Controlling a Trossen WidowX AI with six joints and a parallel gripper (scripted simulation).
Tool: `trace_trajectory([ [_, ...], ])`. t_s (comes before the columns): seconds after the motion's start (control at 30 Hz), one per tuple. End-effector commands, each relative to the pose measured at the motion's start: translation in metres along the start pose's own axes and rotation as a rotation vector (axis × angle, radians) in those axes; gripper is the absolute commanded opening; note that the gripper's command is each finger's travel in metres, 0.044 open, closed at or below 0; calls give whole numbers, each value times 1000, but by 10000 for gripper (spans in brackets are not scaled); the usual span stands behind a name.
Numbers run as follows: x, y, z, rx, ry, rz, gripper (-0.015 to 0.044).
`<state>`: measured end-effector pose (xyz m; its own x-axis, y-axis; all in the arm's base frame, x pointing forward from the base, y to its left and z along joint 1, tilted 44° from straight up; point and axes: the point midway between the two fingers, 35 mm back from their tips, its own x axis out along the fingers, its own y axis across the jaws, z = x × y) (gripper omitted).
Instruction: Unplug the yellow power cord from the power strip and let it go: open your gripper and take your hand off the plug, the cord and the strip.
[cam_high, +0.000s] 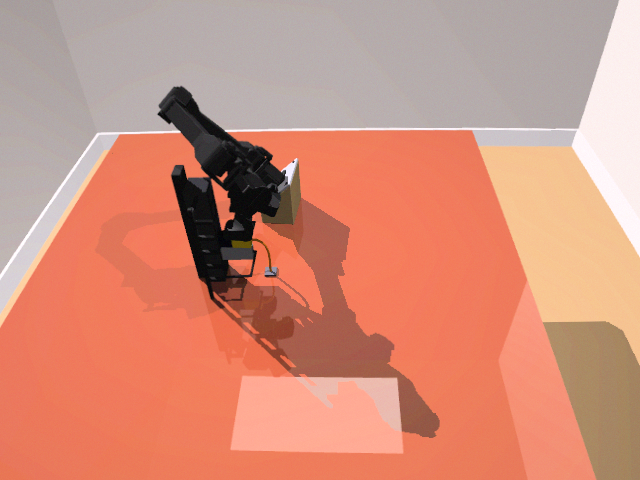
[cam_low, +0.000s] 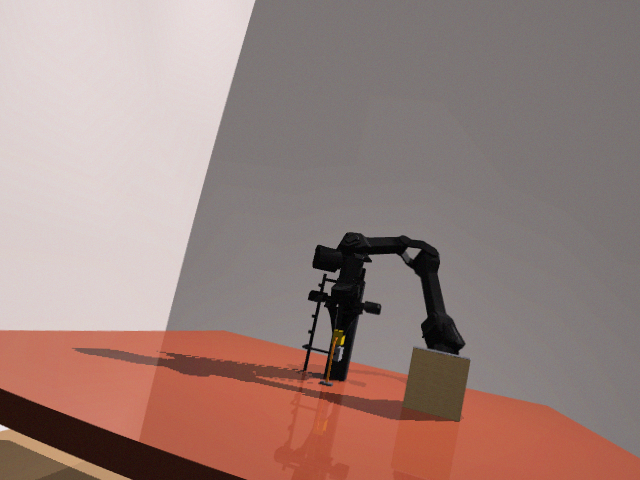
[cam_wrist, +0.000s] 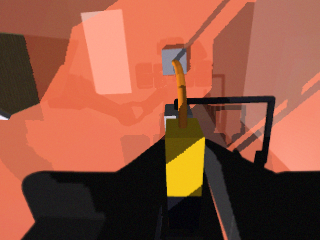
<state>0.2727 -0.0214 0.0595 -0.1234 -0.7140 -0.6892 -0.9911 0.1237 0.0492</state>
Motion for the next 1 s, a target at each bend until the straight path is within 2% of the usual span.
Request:
trace_trajectory([
  [0.0, -7, -1, 33, -20, -63, -4, 0],
  [0.4, -11, 2, 52, -21, -63, -3, 0],
  [0.6, -10, 1, 42, -7, -67, -6, 157],
  [0.97, -14, 1, 43, -17, -60, -3, 160],
])
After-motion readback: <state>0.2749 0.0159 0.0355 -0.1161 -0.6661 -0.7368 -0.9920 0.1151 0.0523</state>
